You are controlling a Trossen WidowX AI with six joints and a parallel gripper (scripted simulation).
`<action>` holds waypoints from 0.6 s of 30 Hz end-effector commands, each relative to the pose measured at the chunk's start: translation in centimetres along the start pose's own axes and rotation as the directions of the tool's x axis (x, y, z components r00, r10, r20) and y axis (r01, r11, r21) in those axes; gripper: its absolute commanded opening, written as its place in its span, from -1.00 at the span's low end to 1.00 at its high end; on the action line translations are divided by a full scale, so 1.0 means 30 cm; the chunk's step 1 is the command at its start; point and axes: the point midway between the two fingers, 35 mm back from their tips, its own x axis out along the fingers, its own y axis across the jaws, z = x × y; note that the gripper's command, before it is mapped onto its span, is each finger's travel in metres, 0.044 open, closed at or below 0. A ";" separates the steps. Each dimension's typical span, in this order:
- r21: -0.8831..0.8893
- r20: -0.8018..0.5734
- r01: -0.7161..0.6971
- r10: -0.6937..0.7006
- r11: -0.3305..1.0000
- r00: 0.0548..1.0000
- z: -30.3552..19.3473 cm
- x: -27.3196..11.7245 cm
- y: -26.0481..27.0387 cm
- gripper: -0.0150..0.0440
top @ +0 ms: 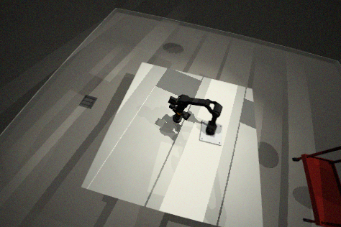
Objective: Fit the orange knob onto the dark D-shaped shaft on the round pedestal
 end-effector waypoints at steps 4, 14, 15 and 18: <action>0.005 0.001 -0.006 0.006 1.000 1.000 -0.001 0.006 0.005 -0.49; 0.005 0.001 -0.006 0.006 1.000 1.000 0.000 0.011 0.004 -0.49; 0.005 0.001 -0.006 0.006 1.000 1.000 0.000 0.011 0.004 -0.49; 0.005 0.001 -0.006 0.006 1.000 1.000 0.000 0.013 0.004 -0.49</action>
